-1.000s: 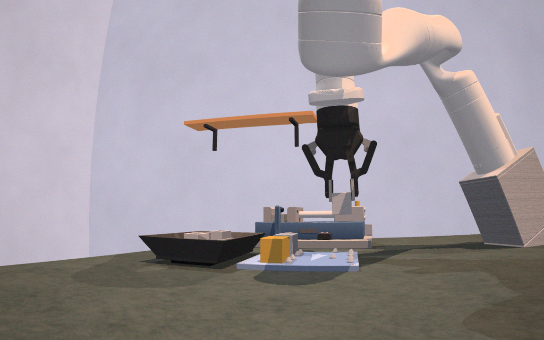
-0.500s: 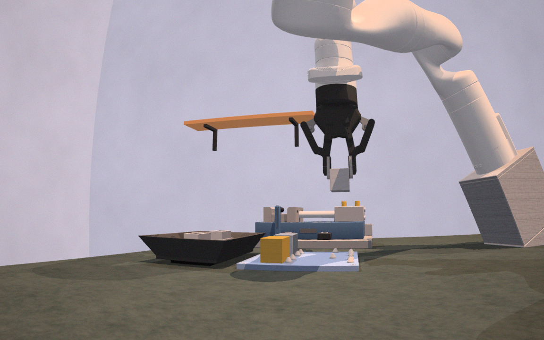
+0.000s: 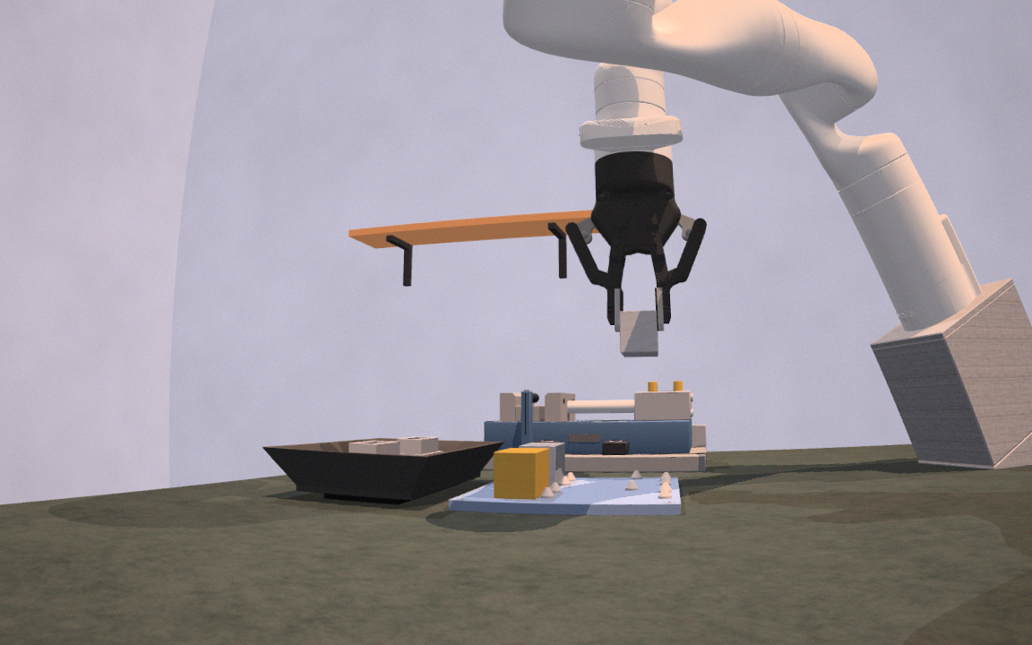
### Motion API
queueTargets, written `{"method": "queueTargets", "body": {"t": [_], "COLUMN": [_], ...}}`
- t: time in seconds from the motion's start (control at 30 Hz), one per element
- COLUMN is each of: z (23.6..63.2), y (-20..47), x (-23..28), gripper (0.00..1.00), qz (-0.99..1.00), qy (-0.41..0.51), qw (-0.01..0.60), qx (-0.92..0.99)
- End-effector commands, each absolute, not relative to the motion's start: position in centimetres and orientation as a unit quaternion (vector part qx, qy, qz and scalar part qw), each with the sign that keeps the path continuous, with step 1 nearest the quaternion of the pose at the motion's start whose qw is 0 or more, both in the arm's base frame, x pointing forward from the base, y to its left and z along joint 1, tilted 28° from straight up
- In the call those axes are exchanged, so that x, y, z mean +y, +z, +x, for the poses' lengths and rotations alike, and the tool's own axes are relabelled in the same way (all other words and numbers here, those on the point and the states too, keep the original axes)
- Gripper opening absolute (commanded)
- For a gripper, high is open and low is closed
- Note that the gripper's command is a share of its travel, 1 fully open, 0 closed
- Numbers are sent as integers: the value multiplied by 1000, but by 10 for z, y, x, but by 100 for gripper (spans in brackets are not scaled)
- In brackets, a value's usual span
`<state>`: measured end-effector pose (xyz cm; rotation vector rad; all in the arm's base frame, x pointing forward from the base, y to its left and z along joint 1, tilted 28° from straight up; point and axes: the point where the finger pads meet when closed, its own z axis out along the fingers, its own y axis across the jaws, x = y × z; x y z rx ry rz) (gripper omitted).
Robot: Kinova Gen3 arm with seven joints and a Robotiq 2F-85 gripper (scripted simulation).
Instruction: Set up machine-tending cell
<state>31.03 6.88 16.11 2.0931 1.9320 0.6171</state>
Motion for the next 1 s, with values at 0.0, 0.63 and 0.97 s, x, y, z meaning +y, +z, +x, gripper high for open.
{"method": "queueTargets", "body": {"t": [0.0,0.63,0.97], "z": [313,387,412], "y": [162,174,177], "x": [64,-74,-155], "gripper": [0,0,0], "qz": [715,733,735], "qy": [209,181,192], "qw": [113,100,98], "qx": [657,648,643]}}
